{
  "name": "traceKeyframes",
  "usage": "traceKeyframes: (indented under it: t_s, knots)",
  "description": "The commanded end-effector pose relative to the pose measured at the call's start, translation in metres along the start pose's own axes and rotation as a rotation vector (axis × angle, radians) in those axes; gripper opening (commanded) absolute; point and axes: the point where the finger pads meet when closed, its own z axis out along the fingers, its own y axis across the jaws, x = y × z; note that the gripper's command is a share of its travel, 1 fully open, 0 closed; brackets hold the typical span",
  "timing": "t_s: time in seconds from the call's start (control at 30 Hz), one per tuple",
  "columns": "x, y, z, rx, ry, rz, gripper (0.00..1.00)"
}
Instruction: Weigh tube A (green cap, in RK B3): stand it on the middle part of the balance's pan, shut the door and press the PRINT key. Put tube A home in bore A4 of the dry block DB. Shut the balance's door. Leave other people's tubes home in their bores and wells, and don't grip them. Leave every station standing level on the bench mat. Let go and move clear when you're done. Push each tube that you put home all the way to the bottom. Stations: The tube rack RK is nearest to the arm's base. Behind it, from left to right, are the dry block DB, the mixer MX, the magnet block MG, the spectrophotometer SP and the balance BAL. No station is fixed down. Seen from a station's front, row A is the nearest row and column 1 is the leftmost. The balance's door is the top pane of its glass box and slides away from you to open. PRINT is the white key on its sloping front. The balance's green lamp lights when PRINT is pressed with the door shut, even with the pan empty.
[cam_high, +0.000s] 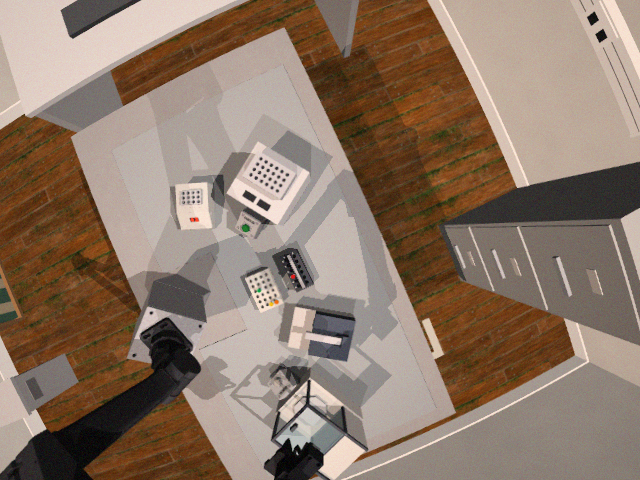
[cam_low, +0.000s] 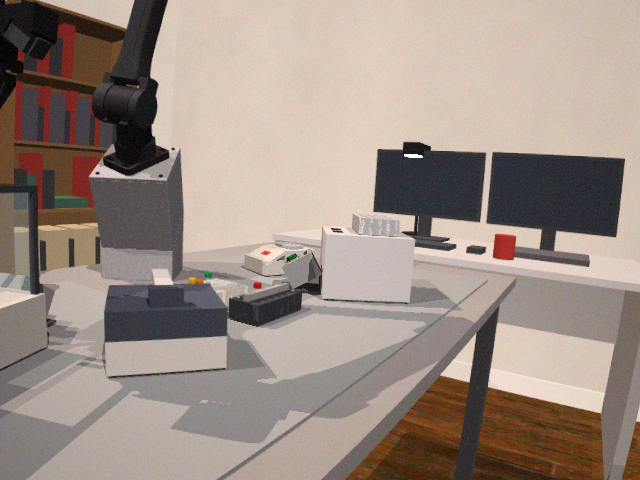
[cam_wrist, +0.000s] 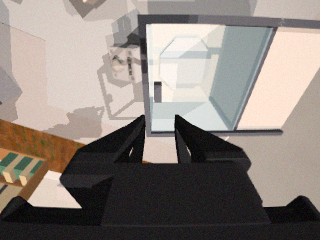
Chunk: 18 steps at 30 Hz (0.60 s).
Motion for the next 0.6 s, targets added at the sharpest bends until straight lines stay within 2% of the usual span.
traceKeyframes:
  t_s: [0.0,0.17,0.23,0.37,0.53,0.57]
  knots:
    - [-0.004,0.0,0.01,-0.013,-0.003,0.002,0.3]
    - [-0.004,-0.005,0.015,-0.002,-0.002,0.0,0.3]
    - [-0.004,0.001,0.022,-0.013,-0.003,0.002,0.3]
    - [-0.004,-0.005,0.025,-0.002,-0.003,0.0,0.3]
    - [-0.004,0.001,0.034,-0.013,-0.003,0.002,0.3]
    - [-0.005,-0.017,0.024,0.024,-0.002,-0.004,0.3]
